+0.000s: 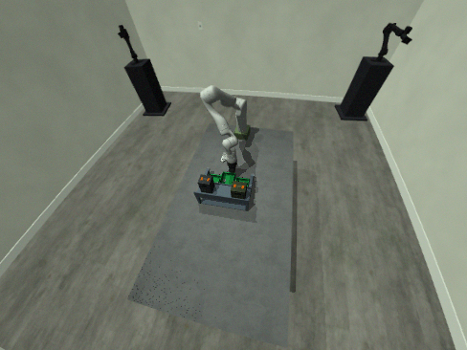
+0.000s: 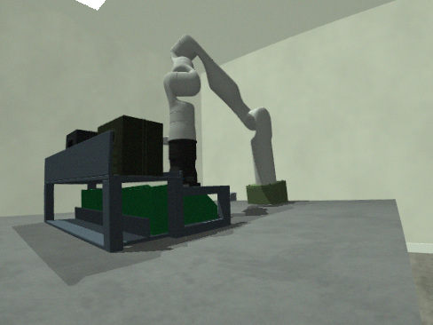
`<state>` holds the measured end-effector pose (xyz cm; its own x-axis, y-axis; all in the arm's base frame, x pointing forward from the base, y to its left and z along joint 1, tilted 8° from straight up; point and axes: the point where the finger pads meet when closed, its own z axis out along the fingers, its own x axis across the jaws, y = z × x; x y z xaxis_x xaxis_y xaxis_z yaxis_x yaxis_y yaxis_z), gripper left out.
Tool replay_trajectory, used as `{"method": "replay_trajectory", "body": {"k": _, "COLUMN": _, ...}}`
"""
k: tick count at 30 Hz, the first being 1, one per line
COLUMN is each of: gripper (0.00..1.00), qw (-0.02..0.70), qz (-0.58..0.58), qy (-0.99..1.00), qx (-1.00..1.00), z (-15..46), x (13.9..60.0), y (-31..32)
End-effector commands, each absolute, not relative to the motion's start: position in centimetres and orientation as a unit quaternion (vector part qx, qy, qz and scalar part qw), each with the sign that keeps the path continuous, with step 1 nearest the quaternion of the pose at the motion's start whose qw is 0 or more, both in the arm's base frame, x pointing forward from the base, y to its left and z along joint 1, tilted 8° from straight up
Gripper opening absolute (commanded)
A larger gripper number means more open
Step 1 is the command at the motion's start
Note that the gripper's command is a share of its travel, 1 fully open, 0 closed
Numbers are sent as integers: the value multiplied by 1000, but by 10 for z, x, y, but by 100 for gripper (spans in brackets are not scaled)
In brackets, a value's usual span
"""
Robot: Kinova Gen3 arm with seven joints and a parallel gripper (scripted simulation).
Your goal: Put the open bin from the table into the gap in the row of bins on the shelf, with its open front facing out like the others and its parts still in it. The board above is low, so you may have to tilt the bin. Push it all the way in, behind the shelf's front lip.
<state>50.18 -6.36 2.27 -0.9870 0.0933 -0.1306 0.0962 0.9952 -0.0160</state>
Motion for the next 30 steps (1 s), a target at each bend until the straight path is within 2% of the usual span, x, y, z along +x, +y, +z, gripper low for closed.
{"method": "replay_trajectory", "body": {"k": 1, "gripper": 0, "qw": 66, "qz": -11, "qy": 997, "qx": 48, "z": 23, "x": 505, "y": -63}}
{"method": "replay_trajectory", "body": {"k": 30, "gripper": 0, "qw": 66, "qz": -11, "qy": 997, "qx": 48, "z": 26, "x": 520, "y": -65}}
